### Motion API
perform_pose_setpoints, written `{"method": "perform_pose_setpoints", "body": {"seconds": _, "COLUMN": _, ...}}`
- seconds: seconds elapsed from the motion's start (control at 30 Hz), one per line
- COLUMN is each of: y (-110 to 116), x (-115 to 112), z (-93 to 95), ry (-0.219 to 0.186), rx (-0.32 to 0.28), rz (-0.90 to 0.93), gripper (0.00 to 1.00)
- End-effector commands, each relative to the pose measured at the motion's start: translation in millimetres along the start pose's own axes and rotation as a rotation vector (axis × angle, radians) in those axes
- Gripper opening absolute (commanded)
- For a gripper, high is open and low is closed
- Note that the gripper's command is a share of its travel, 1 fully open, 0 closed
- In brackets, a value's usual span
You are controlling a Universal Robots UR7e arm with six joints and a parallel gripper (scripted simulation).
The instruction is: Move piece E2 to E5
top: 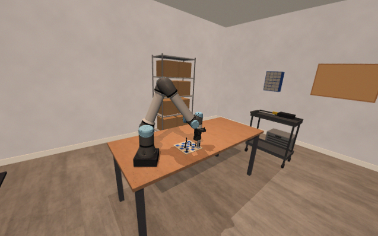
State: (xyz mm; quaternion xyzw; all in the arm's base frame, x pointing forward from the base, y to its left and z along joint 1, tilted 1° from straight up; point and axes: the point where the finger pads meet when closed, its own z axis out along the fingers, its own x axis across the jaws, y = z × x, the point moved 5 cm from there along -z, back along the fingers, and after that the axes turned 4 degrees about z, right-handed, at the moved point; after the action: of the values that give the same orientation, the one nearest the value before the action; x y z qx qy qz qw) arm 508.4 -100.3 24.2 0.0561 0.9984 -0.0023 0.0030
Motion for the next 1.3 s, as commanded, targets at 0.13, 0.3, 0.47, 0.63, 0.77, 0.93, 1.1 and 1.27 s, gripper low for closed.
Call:
{"method": "perform_pose_setpoints", "body": {"seconds": 0.13, "y": 0, "x": 0, "z": -0.6, "ry": -0.002, "rx": 0.0, "rz": 0.0, "gripper": 0.29}}
{"method": "perform_pose_setpoints", "body": {"seconds": 0.3, "y": 0, "x": 0, "z": -0.6, "ry": -0.002, "rx": 0.0, "rz": 0.0, "gripper": 0.58}}
{"method": "perform_pose_setpoints", "body": {"seconds": 0.47, "y": 0, "x": 0, "z": -0.6, "ry": -0.002, "rx": 0.0, "rz": 0.0, "gripper": 0.73}}
{"method": "perform_pose_setpoints", "body": {"seconds": 0.63, "y": 0, "x": 0, "z": -0.6, "ry": -0.002, "rx": 0.0, "rz": 0.0, "gripper": 0.73}}
{"method": "perform_pose_setpoints", "body": {"seconds": 0.77, "y": 0, "x": 0, "z": -0.6, "ry": -0.002, "rx": 0.0, "rz": 0.0, "gripper": 0.73}}
{"method": "perform_pose_setpoints", "body": {"seconds": 0.93, "y": 0, "x": 0, "z": -5.3, "ry": -0.002, "rx": 0.0, "rz": 0.0, "gripper": 0.73}}
{"method": "perform_pose_setpoints", "body": {"seconds": 1.1, "y": 0, "x": 0, "z": -22.3, "ry": -0.002, "rx": 0.0, "rz": 0.0, "gripper": 0.73}}
{"method": "perform_pose_setpoints", "body": {"seconds": 1.27, "y": 0, "x": 0, "z": -43.3, "ry": -0.002, "rx": 0.0, "rz": 0.0, "gripper": 0.73}}
